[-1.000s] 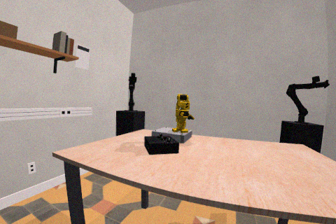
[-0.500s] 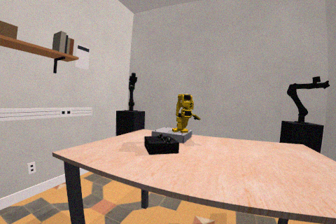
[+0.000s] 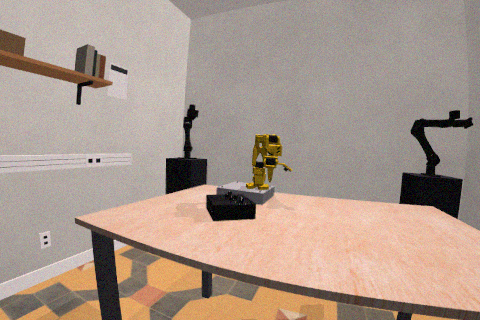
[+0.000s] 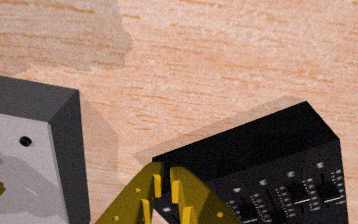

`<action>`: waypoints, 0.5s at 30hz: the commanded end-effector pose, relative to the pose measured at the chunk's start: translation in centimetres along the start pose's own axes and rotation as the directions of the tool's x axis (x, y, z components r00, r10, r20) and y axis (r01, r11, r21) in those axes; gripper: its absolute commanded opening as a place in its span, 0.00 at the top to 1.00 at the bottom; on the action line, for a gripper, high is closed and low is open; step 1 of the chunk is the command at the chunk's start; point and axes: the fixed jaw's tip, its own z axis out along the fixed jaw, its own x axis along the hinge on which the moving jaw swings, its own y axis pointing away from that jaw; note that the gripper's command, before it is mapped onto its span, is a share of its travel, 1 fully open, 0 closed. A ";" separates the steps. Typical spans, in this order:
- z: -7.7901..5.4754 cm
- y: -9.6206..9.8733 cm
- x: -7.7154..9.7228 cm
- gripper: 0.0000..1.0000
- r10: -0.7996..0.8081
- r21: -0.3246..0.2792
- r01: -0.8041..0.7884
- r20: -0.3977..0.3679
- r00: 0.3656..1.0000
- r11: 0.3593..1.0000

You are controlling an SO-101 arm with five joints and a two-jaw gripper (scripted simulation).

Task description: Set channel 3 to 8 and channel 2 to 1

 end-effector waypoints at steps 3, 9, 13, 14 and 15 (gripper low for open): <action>-0.1 0.9 -0.9 1.00 0.212 -0.010 -0.212 -0.005 0.977 0.977; -0.2 1.4 -1.8 1.00 0.411 -0.008 -0.411 -0.006 0.911 0.911; -0.2 1.6 -2.1 1.00 0.473 -0.007 -0.473 -0.007 0.881 0.881; -0.3 1.7 -2.2 1.00 0.503 -0.007 -0.503 -0.007 0.864 0.864; -0.3 1.7 -2.4 1.00 0.532 -0.007 -0.532 -0.007 0.847 0.847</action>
